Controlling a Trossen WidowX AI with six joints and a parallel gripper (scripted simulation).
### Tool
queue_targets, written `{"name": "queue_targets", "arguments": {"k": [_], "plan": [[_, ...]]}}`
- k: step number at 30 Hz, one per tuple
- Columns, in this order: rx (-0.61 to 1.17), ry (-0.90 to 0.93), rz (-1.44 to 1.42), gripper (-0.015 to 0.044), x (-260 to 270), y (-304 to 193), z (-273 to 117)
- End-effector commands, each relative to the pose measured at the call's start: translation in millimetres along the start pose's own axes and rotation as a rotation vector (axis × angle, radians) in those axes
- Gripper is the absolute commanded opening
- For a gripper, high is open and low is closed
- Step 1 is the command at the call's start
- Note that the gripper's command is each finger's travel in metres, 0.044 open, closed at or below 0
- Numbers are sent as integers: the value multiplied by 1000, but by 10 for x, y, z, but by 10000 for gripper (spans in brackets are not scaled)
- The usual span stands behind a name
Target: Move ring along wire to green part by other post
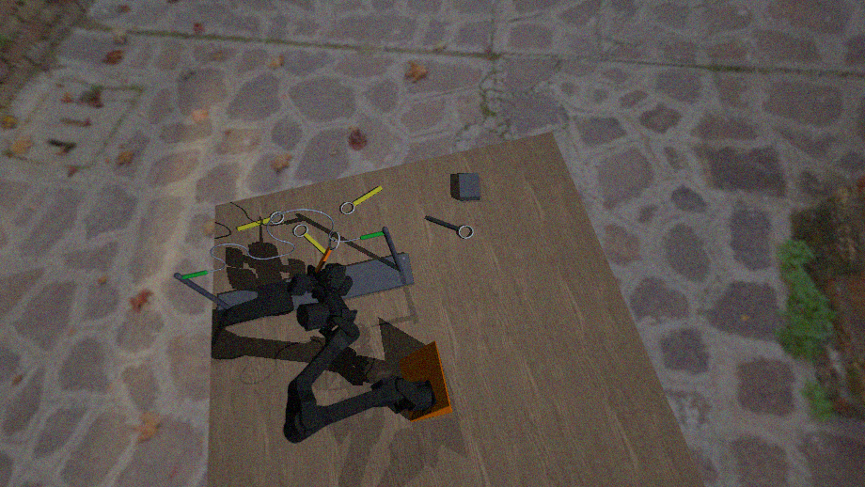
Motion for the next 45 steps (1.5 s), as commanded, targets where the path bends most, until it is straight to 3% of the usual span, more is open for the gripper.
{"name": "queue_targets", "arguments": {"k": [1,45], "plan": [[13,-27,-25,-150,-83,-18,-12],[81,-138,-301,-150,-440,-19,-102]]}}
Point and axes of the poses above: the point midway between the two fingers, 35 mm back from their tips, its own z axis out along the fingers, its own x axis across the jaws, y = z × x, the point moved 9 cm from there along -z, back along the fingers, and after that the axes turned 15 degrees about -z, right-handed, at the moved point
